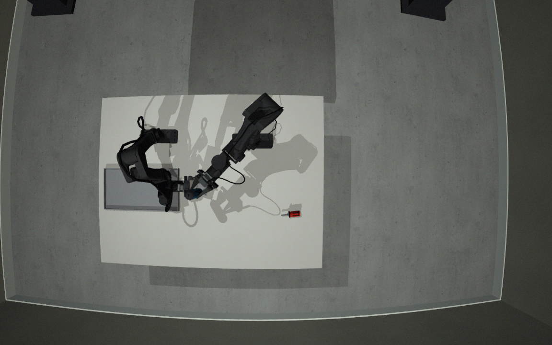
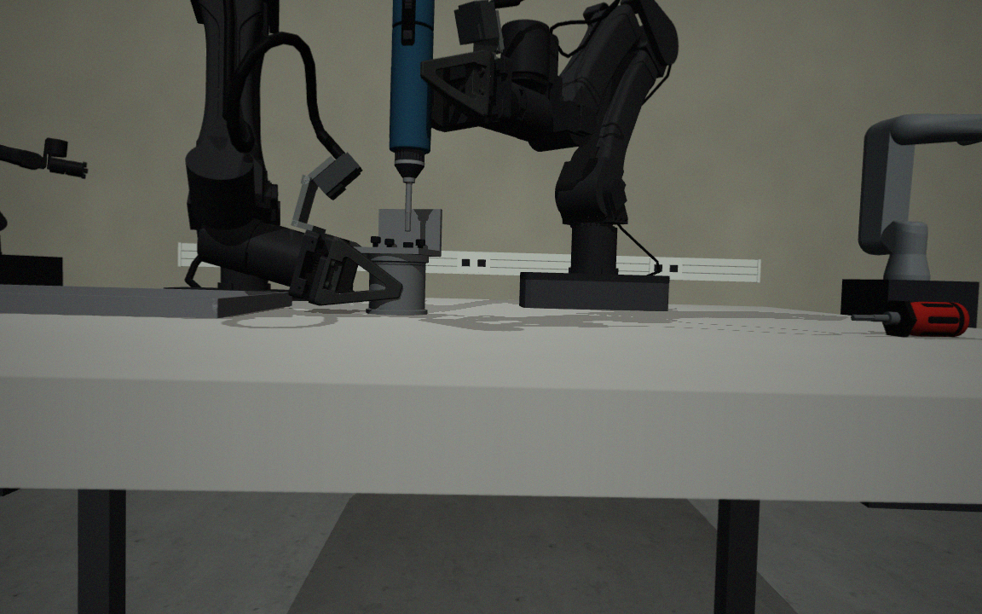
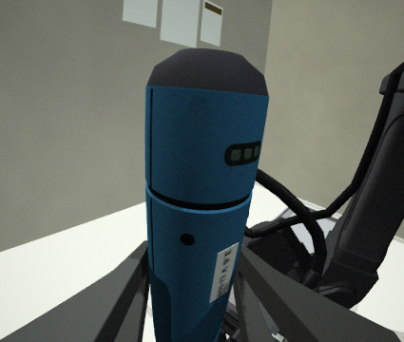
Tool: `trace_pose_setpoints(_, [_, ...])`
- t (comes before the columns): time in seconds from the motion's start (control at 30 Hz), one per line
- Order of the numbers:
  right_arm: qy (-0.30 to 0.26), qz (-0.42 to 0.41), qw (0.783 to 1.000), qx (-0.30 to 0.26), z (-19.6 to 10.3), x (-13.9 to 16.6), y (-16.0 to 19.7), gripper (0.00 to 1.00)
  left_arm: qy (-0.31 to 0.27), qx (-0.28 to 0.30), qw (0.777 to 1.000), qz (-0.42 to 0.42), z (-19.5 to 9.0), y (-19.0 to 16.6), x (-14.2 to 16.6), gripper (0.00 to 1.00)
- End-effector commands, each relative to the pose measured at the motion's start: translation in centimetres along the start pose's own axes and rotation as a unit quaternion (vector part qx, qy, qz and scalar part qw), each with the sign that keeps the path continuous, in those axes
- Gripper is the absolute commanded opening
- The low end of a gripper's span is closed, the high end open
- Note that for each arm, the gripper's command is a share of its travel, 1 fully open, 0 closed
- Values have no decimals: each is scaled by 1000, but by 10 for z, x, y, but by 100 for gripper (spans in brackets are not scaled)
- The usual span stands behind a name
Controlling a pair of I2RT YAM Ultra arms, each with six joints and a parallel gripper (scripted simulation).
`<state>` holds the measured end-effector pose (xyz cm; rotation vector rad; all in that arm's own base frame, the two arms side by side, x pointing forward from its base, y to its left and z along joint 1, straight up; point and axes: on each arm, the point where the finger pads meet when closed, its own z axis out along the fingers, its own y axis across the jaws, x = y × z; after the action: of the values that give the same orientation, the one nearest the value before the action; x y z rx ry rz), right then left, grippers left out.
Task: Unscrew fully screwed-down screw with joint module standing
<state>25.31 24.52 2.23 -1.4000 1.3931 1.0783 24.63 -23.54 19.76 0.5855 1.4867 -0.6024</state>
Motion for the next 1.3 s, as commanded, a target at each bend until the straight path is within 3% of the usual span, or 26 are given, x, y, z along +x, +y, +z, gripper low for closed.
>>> trace_pose_setpoints(0.0, [-3,-5,1000,-3,1,-3,1,59,-54,-3,999,-2,-3,3,-30,42])
trace_pose_setpoints(1.27, [-3,-5,1000,-3,1,-3,1,59,-46,-3,999,-2,-4,2,-25,42])
